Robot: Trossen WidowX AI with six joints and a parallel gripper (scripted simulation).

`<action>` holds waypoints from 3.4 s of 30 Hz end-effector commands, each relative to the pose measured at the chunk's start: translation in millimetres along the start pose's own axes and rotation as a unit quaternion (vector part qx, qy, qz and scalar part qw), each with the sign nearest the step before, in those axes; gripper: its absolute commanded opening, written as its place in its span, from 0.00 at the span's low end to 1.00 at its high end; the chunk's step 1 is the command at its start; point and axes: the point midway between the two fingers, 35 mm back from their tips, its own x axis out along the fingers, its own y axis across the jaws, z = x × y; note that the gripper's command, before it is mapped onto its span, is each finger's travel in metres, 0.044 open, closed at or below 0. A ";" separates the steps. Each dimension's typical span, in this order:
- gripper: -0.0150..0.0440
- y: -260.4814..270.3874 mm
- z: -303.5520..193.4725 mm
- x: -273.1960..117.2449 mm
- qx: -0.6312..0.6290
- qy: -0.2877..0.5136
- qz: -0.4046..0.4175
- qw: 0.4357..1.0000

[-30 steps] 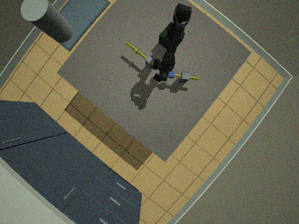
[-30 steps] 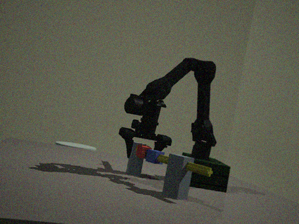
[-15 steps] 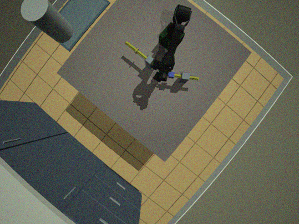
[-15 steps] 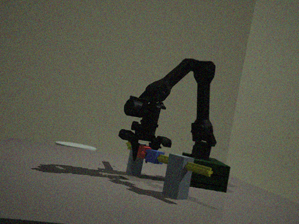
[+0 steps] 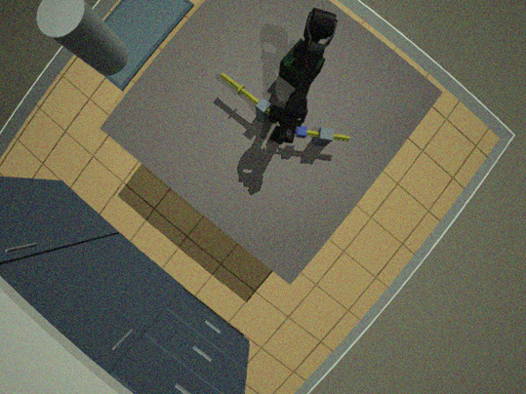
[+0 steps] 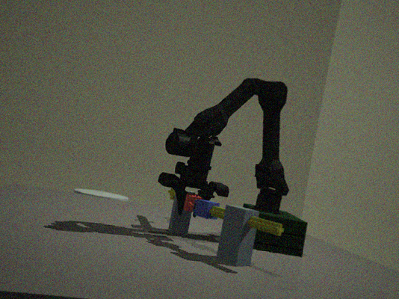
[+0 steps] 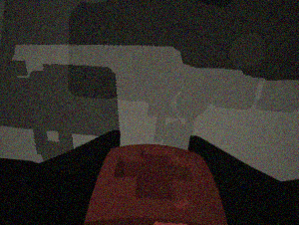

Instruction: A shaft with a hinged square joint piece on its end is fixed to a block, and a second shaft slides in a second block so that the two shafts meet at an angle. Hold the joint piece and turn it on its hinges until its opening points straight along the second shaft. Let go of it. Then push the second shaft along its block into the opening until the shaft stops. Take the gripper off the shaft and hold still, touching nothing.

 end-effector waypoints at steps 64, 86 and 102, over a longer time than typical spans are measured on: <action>0.56 -0.1 0.1 0.4 0.002 0.000 0.000 1.000; 0.50 0.0 0.0 0.0 0.000 0.000 0.000 1.000; 0.25 -1.6 -0.1 1.3 0.016 0.012 -0.001 1.000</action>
